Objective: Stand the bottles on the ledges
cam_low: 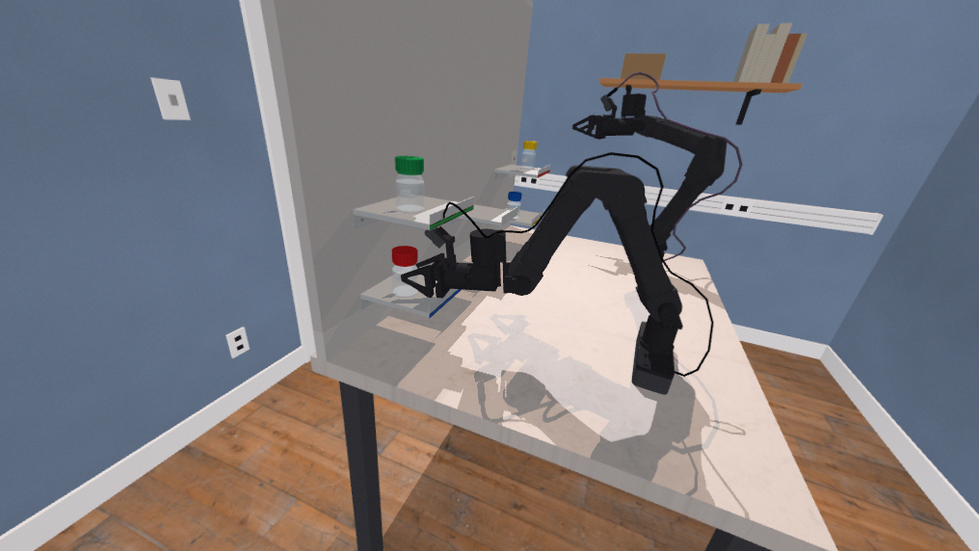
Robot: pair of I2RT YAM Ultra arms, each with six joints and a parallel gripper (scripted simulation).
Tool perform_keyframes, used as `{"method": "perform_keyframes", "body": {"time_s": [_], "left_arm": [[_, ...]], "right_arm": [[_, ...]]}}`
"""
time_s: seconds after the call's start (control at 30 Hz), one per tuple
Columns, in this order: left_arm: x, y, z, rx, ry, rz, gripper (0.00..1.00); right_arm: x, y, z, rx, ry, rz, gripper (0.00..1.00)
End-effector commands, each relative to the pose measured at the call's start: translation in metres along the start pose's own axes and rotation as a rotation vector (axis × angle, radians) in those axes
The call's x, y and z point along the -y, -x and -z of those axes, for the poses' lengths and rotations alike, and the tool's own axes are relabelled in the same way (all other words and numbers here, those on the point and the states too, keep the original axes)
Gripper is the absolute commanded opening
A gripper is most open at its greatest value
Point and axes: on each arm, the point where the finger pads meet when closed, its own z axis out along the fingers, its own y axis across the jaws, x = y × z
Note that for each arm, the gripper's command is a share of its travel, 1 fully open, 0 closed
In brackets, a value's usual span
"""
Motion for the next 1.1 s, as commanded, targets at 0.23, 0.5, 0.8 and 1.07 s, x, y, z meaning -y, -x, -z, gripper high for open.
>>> {"method": "perform_keyframes", "body": {"time_s": [0.23, 0.5, 0.8, 1.07], "left_arm": [[-0.013, 0.004, 0.007, -0.003, 0.041, 0.004, 0.50], [-0.020, -0.006, 0.016, -0.031, 0.064, 0.009, 0.50], [-0.024, -0.011, 0.035, -0.036, 0.071, 0.008, 0.50], [-0.020, -0.008, 0.047, -0.021, 0.047, 0.002, 0.50]], "right_arm": [[-0.003, 0.003, 0.002, -0.004, 0.011, 0.004, 1.00], [-0.003, 0.003, 0.002, -0.004, 0.011, 0.004, 1.00], [-0.003, 0.003, 0.002, -0.004, 0.011, 0.004, 1.00], [-0.003, 0.003, 0.002, -0.004, 0.011, 0.004, 1.00]]}}
